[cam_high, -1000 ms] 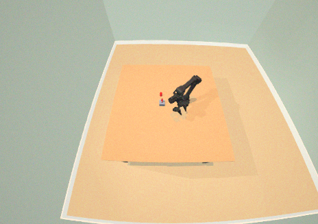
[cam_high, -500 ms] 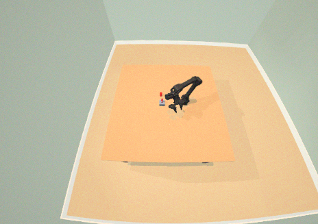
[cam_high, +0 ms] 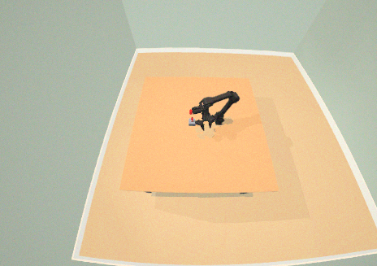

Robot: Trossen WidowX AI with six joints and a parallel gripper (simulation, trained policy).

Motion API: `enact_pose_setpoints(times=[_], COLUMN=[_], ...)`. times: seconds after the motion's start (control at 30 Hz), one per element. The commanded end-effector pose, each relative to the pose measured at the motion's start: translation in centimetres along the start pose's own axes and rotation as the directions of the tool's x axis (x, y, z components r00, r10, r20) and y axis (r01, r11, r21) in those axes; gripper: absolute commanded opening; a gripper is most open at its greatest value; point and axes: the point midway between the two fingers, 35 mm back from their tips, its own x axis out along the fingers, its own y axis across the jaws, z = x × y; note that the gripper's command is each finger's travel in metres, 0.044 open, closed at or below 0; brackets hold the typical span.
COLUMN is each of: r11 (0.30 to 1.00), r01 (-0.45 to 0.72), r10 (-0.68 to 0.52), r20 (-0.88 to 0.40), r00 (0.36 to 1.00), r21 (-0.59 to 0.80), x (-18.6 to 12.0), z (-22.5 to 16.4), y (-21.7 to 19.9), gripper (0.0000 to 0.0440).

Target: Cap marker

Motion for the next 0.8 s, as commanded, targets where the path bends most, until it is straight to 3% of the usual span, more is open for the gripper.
enact_pose_setpoints(times=[0.0, 0.77], r11=[1.0, 0.995], r01=[0.017, 0.069], r10=[-0.017, -0.056], r20=[-0.031, -0.176], r00=[0.999, 0.983], r21=[0.006, 0.066], x=[-0.8, -4.5], z=[-1.1, -7.4], y=[-0.4, -1.2], gripper=[0.0329, 0.0328])
